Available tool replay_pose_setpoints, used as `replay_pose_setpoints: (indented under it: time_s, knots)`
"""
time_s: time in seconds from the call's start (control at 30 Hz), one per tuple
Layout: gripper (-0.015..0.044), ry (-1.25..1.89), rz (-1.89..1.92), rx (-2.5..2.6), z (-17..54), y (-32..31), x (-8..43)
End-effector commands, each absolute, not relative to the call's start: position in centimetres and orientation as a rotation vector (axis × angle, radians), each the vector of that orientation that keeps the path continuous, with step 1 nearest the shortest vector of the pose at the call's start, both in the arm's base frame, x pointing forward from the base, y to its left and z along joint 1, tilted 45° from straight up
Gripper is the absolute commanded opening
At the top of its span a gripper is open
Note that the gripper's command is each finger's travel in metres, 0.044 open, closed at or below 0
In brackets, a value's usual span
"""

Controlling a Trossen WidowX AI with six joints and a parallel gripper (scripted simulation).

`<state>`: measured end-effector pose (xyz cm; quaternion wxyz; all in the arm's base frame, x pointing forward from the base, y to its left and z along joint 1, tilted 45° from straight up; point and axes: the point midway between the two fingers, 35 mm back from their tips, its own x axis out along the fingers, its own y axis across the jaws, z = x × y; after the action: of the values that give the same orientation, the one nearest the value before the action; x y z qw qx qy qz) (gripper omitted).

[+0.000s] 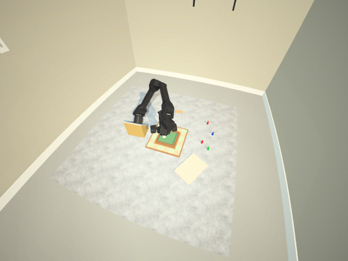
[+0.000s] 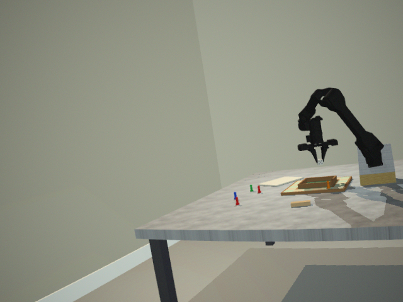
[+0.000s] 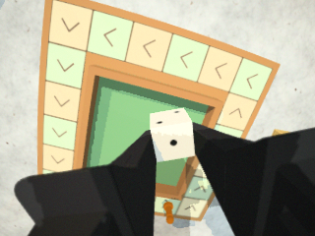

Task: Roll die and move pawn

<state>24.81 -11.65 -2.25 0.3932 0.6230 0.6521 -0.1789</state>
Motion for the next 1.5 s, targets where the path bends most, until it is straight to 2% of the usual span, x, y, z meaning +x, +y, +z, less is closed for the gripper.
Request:
replay_pose_setpoints:
  time_s: [0.0,0.43,0.63,1.03,1.47]
  knots:
    - [0.0000,1.654,-0.537,1.659,-1.6,-10.5,25.3]
    - [0.0000,1.654,-0.836,1.910,0.3,-6.8,26.6]
    - [0.0000,1.653,-0.857,1.917,0.4,-6.6,26.7]
    - [0.0000,1.532,-1.167,1.574,-0.7,-5.9,25.8]
    - [0.0000,1.170,-1.391,1.279,-1.0,-5.8,25.7]
